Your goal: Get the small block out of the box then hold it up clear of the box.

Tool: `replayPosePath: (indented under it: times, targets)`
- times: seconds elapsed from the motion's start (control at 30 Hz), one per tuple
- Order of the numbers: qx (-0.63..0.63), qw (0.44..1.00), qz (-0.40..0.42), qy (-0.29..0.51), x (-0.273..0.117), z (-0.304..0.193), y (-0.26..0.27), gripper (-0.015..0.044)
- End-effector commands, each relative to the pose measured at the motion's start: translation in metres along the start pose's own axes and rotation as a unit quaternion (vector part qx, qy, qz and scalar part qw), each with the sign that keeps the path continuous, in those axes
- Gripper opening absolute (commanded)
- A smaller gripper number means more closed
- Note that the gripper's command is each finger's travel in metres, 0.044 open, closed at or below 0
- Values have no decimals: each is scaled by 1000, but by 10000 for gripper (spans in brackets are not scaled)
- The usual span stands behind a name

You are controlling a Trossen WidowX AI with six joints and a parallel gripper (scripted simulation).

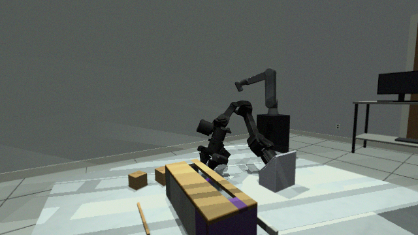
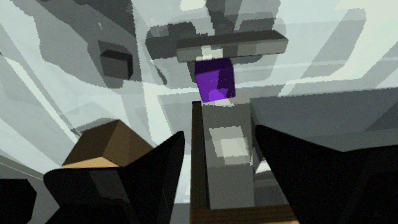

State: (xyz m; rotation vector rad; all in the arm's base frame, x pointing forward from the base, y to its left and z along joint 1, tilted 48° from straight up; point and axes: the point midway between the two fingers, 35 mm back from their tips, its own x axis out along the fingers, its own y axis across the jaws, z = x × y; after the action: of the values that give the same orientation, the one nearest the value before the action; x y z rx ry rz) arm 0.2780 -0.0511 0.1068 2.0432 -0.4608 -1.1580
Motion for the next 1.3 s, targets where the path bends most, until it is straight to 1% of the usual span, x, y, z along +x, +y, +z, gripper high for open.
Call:
replayPosePath:
  times: [0.0,1.17,1.27]
  targets:
    - [1,1000,-1,-6,7,4,-2,285]
    - [0,1000,1,-5,54,29,-2,285]
    - [0,1000,1,-5,54,29,-2,206]
